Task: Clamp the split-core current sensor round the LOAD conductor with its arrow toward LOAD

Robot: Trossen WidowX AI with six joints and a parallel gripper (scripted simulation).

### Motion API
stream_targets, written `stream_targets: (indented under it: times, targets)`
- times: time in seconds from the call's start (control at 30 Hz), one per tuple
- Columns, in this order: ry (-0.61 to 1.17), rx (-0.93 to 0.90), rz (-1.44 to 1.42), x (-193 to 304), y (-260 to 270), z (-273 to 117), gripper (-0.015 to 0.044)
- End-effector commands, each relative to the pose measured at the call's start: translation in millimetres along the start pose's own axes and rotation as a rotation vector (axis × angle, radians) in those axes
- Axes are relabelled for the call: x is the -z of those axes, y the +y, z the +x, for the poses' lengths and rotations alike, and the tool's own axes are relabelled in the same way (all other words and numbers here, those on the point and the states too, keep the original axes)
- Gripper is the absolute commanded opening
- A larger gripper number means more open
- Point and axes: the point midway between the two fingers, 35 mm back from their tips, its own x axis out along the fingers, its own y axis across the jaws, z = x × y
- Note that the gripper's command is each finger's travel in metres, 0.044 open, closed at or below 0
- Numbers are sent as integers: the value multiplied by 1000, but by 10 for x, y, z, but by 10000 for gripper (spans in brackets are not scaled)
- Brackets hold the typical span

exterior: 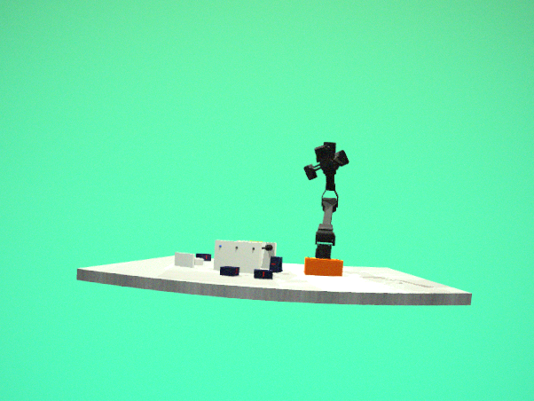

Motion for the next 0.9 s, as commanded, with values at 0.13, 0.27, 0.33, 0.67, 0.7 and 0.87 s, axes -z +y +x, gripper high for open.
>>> stream_targets:
  times: [0.13, 0.27, 0.33, 0.67, 0.7, 0.87]
  targets:
    - [-190, 314, -77, -316, -914, 202, 440]
    - [-277, 490, -122, -466, -1440, 110, 440]
    - [-316, 580, -146, -529, -1703, 15, 440]
    - [-456, 1060, -270, -647, -2858, -908, 440]
    - [-465, 1110, -283, -638, -2948, -1034, 440]
    - [-481, 1236, -313, -596, -3144, -1369, 440]
